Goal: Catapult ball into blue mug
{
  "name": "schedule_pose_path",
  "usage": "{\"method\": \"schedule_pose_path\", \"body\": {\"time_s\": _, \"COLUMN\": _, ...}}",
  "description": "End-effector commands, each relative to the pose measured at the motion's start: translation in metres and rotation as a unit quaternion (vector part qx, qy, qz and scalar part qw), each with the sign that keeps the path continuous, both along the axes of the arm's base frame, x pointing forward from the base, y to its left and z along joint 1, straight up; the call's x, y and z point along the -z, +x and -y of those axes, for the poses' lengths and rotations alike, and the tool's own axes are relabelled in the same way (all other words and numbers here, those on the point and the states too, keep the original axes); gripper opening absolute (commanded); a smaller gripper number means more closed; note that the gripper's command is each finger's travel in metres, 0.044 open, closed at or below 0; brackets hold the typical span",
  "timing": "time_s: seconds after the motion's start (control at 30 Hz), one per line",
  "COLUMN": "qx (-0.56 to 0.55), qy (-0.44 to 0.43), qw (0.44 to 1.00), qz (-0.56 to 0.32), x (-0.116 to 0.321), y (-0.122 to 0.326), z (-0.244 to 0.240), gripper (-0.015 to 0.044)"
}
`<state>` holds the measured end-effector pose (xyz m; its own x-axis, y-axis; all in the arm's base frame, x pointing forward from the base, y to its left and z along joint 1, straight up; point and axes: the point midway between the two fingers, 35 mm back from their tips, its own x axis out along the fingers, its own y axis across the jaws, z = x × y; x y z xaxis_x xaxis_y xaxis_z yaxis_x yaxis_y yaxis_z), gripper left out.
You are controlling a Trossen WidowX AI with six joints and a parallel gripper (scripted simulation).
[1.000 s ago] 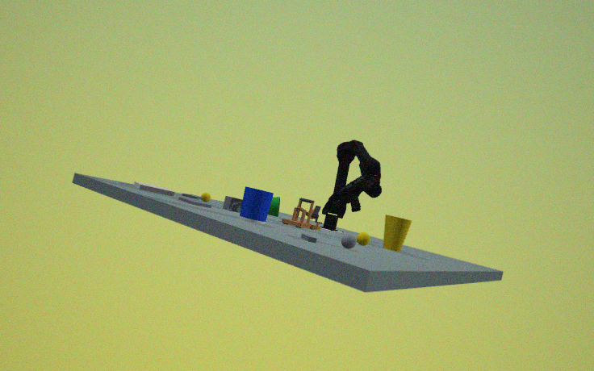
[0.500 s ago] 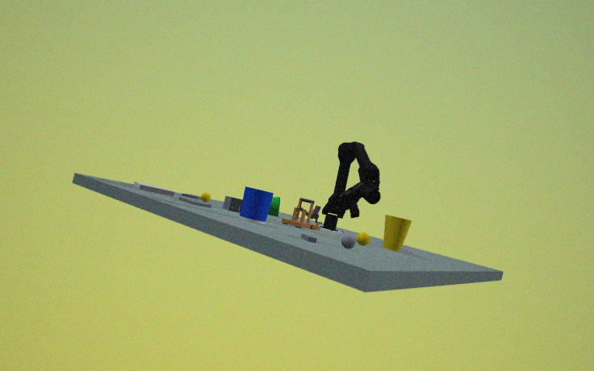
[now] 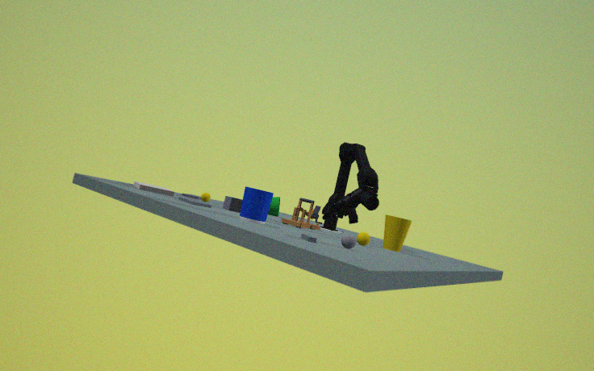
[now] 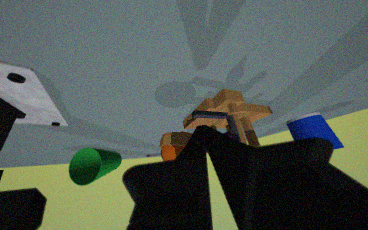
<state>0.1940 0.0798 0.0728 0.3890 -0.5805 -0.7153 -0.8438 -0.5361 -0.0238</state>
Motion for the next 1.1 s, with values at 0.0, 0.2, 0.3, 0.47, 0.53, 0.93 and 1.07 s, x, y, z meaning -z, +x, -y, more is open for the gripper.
{"method": "schedule_pose_path", "body": {"time_s": 0.0, "qx": 0.001, "qy": -0.003, "qw": 1.0, "qz": -0.001, "x": 0.007, "y": -0.001, "z": 0.001, "gripper": 0.0}}
{"method": "schedule_pose_path", "body": {"time_s": 0.2, "qx": 0.001, "qy": -0.004, "qw": 1.0, "qz": -0.001, "x": 0.016, "y": -0.002, "z": 0.002, "gripper": 0.0}}
{"method": "schedule_pose_path", "body": {"time_s": 0.3, "qx": 0.001, "qy": -0.004, "qw": 1.0, "qz": -0.001, "x": 0.022, "y": -0.002, "z": 0.003, "gripper": 0.0}}
{"method": "schedule_pose_path", "body": {"time_s": 0.47, "qx": 0.001, "qy": -0.004, "qw": 1.0, "qz": -0.001, "x": 0.039, "y": -0.003, "z": 0.005, "gripper": 0.0}}
{"method": "schedule_pose_path", "body": {"time_s": 0.53, "qx": 0.0, "qy": -0.004, "qw": 1.0, "qz": -0.002, "x": 0.037, "y": -0.003, "z": 0.003, "gripper": 0.0}}
{"method": "schedule_pose_path", "body": {"time_s": 0.93, "qx": -0.007, "qy": -0.007, "qw": 1.0, "qz": -0.005, "x": -0.081, "y": -0.003, "z": -0.055, "gripper": 0.0}}
{"method": "schedule_pose_path", "body": {"time_s": 1.07, "qx": -0.005, "qy": -0.002, "qw": 1.0, "qz": -0.002, "x": -0.07, "y": 0.0, "z": -0.053, "gripper": 0.0053}}
